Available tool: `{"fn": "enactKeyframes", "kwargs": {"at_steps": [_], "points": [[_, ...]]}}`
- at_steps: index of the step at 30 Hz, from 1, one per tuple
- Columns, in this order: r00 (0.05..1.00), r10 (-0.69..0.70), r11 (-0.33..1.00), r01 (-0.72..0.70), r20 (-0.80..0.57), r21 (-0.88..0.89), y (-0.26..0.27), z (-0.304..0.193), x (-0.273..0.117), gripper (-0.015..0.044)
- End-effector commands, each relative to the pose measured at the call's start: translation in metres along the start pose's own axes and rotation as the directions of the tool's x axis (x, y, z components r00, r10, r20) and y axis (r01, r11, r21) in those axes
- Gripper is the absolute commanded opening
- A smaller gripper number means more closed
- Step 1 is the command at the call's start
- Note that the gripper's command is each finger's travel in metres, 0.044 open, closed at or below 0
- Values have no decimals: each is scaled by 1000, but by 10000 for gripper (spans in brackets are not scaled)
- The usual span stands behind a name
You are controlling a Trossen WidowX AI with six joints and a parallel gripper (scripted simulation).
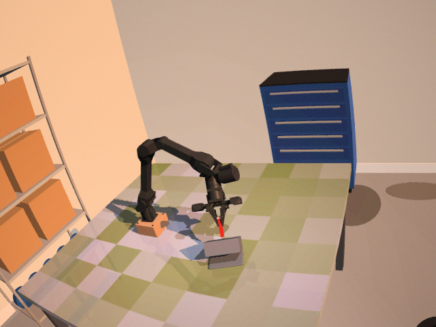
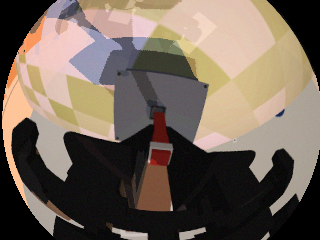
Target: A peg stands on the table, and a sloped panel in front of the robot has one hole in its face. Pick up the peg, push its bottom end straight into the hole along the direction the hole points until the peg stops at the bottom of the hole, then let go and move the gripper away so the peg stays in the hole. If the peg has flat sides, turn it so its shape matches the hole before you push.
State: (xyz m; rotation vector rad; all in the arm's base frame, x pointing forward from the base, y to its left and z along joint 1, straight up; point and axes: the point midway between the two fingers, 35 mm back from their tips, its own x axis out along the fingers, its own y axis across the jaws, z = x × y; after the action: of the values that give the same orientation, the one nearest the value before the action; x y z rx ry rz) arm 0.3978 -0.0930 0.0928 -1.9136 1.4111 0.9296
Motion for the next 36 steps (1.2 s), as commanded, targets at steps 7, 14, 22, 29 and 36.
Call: {"fn": "enactKeyframes", "kwargs": {"at_steps": [7, 14, 22, 29, 36], "points": [[1000, 2, 1000, -2, 1, -1, 2, 1, 6, 0], [1000, 2, 1000, -2, 0, -1, 2, 0, 9, 0], [1000, 2, 1000, -2, 0, -1, 2, 0, 13, 0], [1000, 2, 1000, -2, 0, -1, 2, 0, 17, 0], [1000, 2, 1000, -2, 0, -1, 2, 0, 21, 0]]}}
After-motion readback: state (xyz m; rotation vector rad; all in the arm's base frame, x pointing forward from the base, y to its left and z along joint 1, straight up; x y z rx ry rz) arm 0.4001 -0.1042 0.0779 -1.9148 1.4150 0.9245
